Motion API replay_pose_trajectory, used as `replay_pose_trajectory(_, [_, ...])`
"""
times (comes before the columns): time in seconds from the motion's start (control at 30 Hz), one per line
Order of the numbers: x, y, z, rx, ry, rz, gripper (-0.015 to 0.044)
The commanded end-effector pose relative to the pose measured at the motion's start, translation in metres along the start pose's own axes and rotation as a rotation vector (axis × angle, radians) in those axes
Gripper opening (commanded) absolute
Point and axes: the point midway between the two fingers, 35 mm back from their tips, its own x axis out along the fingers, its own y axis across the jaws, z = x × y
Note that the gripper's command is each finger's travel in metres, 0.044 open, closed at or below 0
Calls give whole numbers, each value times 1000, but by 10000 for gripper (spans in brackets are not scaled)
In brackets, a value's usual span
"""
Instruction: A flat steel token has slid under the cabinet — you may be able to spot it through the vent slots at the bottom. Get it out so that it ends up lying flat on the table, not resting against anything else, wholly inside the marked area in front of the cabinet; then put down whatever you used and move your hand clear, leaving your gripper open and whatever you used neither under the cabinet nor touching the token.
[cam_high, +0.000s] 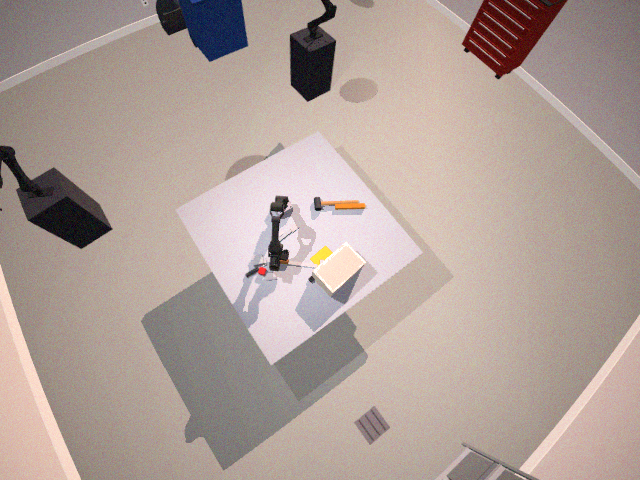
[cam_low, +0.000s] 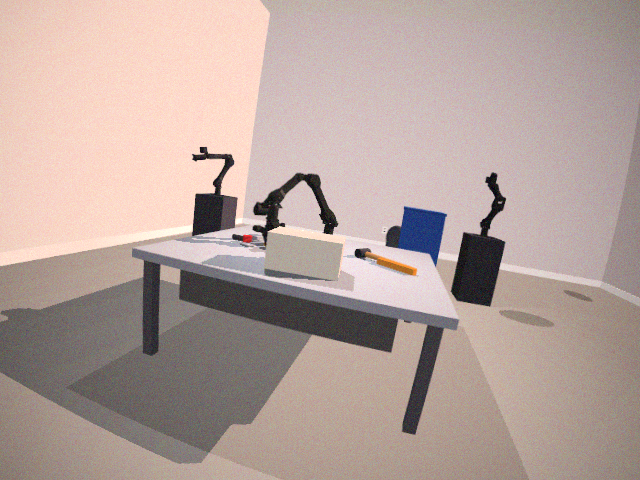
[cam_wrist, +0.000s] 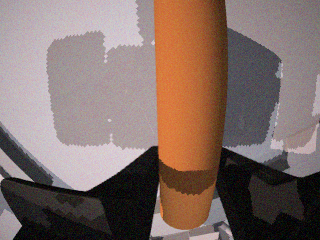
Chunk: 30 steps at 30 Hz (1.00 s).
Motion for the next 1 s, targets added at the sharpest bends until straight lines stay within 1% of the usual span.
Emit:
replay_pose_trajectory(0.0, [0,-1,0,1,0,-4,0])
replay_pose_trajectory(0.97, [-1,0,52,14,-7,1,0])
